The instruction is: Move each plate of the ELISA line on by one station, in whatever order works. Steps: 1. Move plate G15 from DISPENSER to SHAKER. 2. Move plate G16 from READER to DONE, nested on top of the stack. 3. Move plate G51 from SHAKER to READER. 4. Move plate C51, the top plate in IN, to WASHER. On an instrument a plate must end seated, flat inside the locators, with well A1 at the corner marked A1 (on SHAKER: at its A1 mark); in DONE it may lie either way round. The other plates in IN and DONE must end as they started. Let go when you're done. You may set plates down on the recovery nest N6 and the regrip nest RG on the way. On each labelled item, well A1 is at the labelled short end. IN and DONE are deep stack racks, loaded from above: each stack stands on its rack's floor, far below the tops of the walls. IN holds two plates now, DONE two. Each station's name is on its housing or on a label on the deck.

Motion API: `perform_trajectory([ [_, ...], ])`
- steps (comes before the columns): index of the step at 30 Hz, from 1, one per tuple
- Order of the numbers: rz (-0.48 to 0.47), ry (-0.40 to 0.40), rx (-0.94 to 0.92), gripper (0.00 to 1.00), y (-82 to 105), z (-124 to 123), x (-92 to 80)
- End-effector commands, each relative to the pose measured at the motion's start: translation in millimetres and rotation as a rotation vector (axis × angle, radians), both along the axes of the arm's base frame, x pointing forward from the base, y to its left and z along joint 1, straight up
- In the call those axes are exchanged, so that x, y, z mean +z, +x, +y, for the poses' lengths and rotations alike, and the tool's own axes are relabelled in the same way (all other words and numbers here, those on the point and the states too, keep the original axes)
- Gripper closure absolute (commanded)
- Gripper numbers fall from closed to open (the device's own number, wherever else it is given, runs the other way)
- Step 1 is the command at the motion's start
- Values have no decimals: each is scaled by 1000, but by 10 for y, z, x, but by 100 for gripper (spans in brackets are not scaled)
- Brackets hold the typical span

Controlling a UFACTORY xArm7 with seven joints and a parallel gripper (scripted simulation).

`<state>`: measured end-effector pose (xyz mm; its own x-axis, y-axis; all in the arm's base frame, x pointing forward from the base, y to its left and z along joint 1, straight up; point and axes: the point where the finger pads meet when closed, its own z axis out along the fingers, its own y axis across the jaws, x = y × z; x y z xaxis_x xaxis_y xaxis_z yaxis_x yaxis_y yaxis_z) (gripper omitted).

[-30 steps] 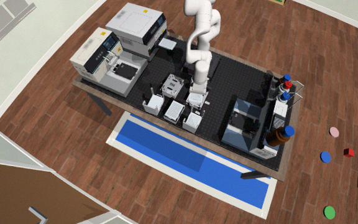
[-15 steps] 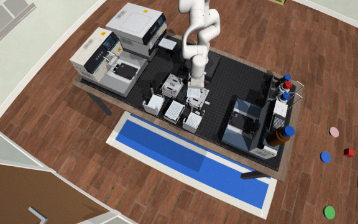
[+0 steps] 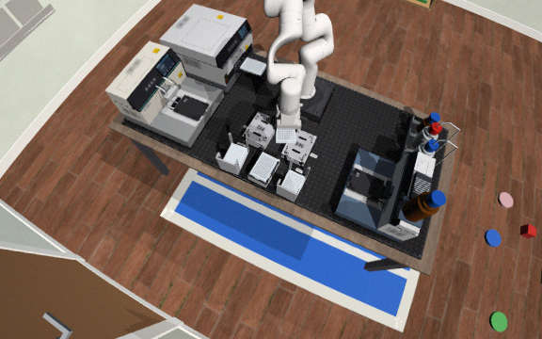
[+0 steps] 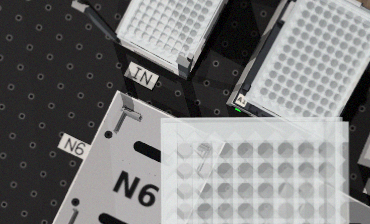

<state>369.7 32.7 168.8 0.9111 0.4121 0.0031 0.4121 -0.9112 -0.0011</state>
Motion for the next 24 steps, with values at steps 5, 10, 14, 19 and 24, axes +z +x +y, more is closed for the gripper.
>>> perform_trajectory([
  [5, -5, 1, 30, 100, -7, -197, 19],
  [10, -5, 1, 77, 100, -15, -330, 18],
  [14, -5, 1, 123, 100, -23, -464, 18],
  [19, -5, 0, 132, 100, -33, -630, 17],
  [24, -5, 0, 143, 100, -39, -729, 17],
])
